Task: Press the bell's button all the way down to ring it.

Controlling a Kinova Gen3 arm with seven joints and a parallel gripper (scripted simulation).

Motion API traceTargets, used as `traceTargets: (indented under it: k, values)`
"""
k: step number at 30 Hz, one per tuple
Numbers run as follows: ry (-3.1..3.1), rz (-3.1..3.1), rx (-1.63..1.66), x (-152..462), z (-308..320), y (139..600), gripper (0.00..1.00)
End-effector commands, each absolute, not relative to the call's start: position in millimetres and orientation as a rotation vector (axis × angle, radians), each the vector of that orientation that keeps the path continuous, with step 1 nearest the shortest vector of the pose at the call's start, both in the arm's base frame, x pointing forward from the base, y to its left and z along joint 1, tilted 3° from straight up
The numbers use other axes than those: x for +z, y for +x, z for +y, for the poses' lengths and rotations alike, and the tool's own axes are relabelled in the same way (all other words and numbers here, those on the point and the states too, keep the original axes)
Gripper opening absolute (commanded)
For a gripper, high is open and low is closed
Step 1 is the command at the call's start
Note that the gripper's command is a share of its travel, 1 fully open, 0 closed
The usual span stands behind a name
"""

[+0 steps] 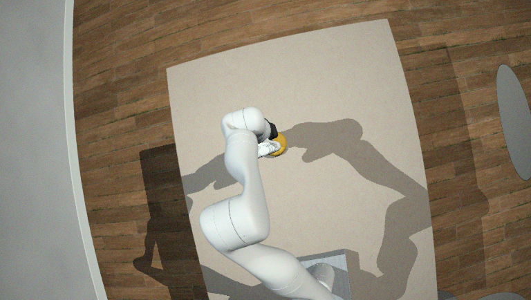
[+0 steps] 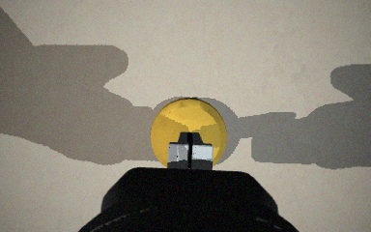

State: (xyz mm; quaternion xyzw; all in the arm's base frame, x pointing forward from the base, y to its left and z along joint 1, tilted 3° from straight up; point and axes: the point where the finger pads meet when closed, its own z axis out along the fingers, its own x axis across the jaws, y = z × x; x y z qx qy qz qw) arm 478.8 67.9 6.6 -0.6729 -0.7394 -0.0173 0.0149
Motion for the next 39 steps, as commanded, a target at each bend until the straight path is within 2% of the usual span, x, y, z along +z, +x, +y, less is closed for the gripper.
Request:
traceTargets:
  k: [1, 39]
  values:
    - [-2.094, -2.301, -0.054, 6.7, 67.7, 478.7, 0.17]
    - [-2.094, -2.301, -0.054, 2.6, 67.9, 478.7, 0.17]
